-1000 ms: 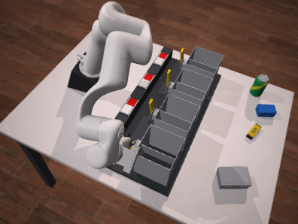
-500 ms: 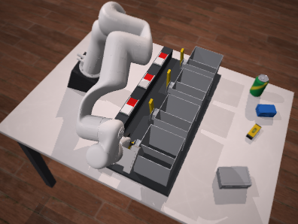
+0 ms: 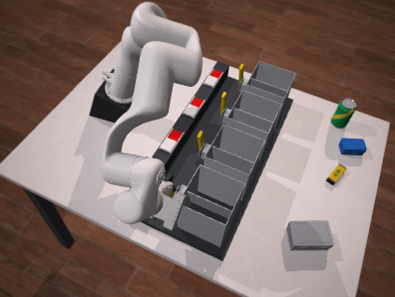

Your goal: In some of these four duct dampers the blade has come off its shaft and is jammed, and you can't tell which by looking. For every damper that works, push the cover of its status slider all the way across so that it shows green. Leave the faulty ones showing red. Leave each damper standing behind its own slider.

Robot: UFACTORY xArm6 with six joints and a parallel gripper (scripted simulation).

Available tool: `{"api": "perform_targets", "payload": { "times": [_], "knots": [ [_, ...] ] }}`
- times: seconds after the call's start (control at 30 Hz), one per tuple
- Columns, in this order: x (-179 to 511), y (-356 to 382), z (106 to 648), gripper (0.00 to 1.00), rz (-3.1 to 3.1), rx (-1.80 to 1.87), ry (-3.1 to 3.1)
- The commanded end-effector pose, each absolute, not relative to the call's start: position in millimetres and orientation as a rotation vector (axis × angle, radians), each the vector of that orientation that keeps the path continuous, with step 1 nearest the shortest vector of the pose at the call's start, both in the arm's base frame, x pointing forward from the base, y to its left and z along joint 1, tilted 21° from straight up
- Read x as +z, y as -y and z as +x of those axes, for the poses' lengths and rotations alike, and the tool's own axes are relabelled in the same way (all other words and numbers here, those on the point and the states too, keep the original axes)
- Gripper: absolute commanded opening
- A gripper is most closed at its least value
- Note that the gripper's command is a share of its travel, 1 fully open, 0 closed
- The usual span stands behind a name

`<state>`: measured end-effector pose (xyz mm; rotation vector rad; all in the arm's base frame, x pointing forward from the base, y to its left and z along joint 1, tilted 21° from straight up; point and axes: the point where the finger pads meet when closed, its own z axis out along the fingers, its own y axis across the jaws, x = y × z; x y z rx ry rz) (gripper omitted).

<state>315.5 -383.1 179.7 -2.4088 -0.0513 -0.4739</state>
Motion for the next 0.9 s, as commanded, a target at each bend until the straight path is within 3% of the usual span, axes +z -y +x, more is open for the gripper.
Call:
{"api": "perform_targets", "payload": {
  "times": [0.0, 0.87],
  "knots": [
    [181.4, 384.2, 315.5, 0.39, -2.413, -0.477, 0.052],
    [212.3, 411.5, 301.3, 0.39, -2.412, -0.477, 0.052]
  ]
}}
